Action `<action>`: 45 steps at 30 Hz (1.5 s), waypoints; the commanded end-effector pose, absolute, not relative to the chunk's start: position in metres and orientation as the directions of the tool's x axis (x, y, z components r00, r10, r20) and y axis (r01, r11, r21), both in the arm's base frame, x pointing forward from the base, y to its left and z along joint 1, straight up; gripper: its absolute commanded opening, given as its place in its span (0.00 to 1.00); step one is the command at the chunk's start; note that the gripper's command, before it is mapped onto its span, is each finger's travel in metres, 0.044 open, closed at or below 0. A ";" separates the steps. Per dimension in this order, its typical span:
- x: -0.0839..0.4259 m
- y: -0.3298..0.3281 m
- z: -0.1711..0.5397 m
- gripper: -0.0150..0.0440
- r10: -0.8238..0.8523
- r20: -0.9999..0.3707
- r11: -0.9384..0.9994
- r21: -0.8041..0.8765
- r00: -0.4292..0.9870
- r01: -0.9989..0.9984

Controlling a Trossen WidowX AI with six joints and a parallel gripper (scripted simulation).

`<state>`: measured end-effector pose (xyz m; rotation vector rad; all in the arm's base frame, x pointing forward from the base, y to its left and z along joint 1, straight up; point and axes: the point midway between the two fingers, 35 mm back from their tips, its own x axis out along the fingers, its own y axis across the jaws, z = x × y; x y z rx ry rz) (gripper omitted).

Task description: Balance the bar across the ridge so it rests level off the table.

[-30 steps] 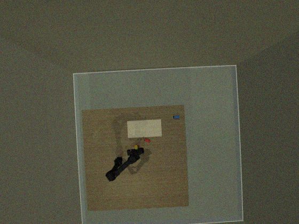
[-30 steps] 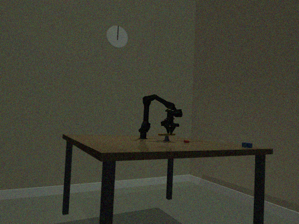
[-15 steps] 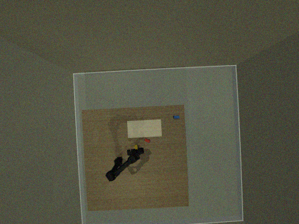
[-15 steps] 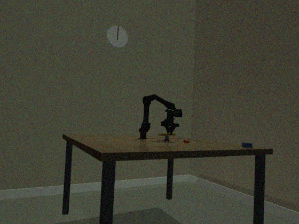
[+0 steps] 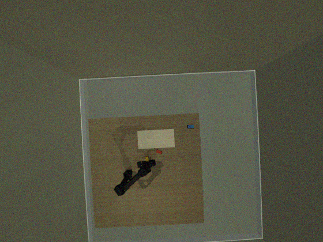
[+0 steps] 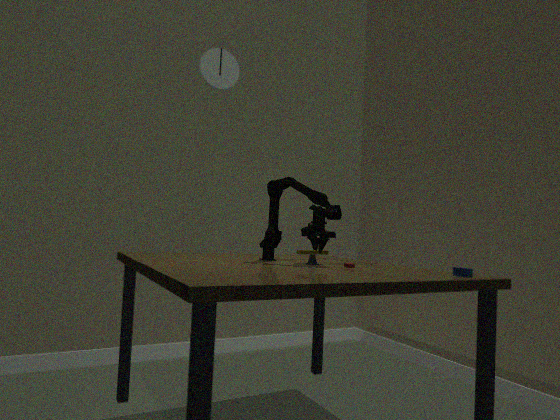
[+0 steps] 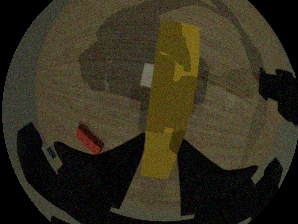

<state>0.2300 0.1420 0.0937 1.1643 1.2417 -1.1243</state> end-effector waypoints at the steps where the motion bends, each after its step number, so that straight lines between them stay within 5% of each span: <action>1: 0.230 0.142 0.093 0.25 0.013 -1.000 0.084 0.021 0.020 0.996; 37: 0.230 0.142 0.094 0.25 0.013 -1.000 0.086 0.022 0.021 0.996; 43: 0.230 0.142 0.094 0.52 0.013 -1.000 0.086 0.022 0.021 0.996; 45: 0.230 0.142 0.094 0.54 0.013 -1.000 0.086 0.022 0.021 0.996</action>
